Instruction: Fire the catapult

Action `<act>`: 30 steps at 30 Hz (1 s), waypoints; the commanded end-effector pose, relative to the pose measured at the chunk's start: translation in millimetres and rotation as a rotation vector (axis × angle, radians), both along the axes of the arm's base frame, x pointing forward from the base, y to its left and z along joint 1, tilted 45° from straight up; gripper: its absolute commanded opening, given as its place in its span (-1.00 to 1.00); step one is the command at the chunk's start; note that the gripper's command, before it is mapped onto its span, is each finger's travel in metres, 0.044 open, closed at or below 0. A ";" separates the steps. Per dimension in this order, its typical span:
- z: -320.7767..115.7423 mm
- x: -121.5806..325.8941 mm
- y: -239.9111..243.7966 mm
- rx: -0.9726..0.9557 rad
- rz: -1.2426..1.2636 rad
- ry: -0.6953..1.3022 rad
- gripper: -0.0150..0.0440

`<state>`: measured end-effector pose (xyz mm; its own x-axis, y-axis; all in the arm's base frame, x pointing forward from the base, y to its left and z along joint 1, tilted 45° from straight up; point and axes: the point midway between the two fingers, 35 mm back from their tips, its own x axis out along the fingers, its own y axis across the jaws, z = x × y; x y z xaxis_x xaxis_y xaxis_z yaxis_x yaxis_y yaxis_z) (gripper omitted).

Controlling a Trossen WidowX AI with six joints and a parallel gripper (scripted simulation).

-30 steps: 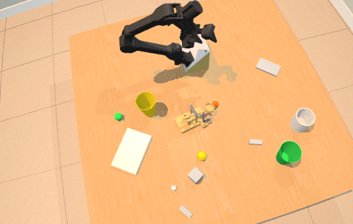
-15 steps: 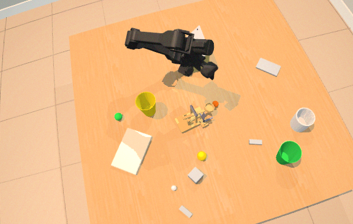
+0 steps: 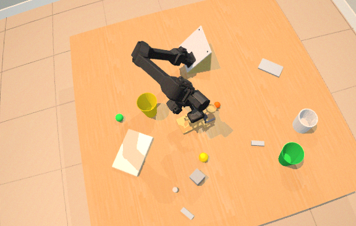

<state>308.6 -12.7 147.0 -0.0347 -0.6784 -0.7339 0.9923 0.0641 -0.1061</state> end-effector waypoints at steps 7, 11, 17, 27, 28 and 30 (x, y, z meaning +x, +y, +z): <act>-0.3 8.8 -22.8 -0.030 -0.023 0.014 1.00; -26.4 6.1 -49.1 -0.032 -0.023 0.013 1.00; -27.9 5.8 -50.7 -0.032 -0.023 0.013 1.00; -38.4 6.1 -61.1 -0.032 -0.023 0.013 1.00; -39.5 6.1 -62.3 -0.032 -0.023 0.013 1.00; -41.8 6.0 -64.6 -0.032 -0.022 0.013 1.00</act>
